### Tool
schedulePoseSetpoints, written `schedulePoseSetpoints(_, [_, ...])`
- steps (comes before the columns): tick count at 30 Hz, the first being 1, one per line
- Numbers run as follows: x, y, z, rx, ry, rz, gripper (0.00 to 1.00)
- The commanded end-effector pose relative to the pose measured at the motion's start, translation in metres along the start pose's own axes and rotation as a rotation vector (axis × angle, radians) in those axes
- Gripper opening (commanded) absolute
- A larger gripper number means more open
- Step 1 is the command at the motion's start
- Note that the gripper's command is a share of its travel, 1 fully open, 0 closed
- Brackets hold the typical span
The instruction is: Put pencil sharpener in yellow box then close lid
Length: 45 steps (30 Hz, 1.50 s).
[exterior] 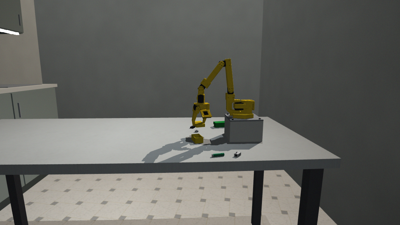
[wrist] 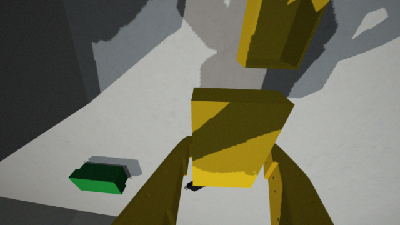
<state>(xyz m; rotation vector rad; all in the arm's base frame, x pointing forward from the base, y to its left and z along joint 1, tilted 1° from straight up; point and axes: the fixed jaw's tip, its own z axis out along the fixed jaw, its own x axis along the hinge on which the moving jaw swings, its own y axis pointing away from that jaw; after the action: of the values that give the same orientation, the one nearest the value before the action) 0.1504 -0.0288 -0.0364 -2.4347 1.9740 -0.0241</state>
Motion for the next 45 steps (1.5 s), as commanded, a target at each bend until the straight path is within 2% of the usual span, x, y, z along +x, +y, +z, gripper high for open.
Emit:
schedulePoseSetpoints(1, [0.001, 0.001, 0.008, -0.006, -0.004, 0.0, 0.22])
schedulePoseSetpoints(24, [0.0, 0.003, 0.042, -0.006, -0.004, 0.0, 0.22])
schedulePoseSetpoints(45, [-0.001, 0.004, 0.049, -0.006, -0.004, 0.0, 0.22])
